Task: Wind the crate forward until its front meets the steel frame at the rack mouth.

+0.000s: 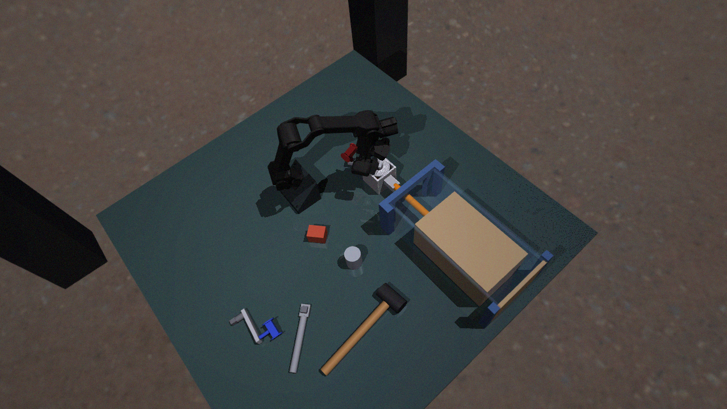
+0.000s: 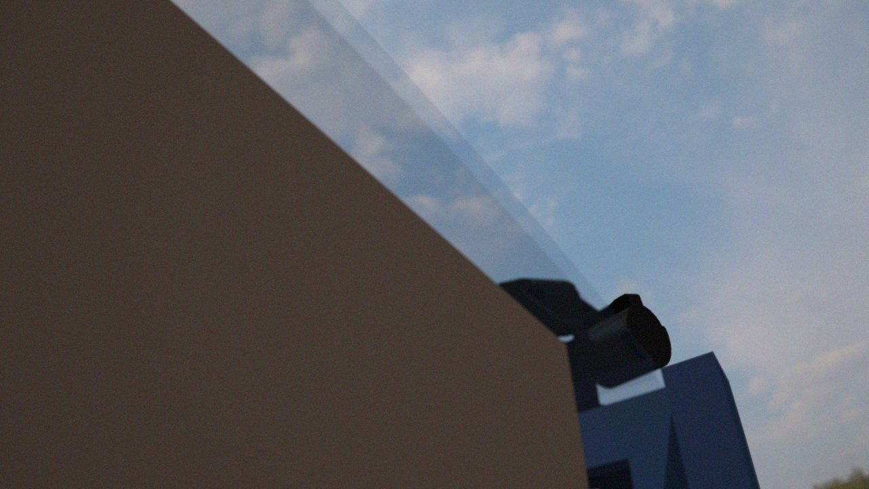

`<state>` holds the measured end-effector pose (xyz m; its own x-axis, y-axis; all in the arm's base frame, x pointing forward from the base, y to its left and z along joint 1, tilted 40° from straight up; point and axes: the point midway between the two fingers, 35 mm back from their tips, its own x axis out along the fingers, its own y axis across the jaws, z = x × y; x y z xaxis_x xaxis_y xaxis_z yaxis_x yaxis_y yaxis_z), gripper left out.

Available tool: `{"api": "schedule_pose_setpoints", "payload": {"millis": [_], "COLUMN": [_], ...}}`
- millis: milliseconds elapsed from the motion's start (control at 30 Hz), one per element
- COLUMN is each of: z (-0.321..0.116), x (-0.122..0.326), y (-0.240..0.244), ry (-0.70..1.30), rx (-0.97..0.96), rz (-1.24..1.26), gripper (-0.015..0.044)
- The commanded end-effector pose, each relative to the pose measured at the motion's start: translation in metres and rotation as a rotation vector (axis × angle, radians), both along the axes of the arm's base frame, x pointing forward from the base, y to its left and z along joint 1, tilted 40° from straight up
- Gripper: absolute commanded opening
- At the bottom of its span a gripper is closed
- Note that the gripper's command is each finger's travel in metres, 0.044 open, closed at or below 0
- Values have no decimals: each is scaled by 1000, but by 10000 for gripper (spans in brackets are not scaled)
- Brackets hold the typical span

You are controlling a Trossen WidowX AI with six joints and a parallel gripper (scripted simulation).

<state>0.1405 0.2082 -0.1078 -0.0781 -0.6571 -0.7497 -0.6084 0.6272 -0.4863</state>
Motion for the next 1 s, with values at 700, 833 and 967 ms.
{"api": "schedule_pose_setpoints", "payload": {"millis": [700,833,967], "z": [-3,-3,-4], "x": [0,0,-1], "y": [-3,-3,-2], "ry": [15,15,-11], "rx": [-1,-1,-1], "rz": [14,14,-18], "gripper": [0,0,0]}}
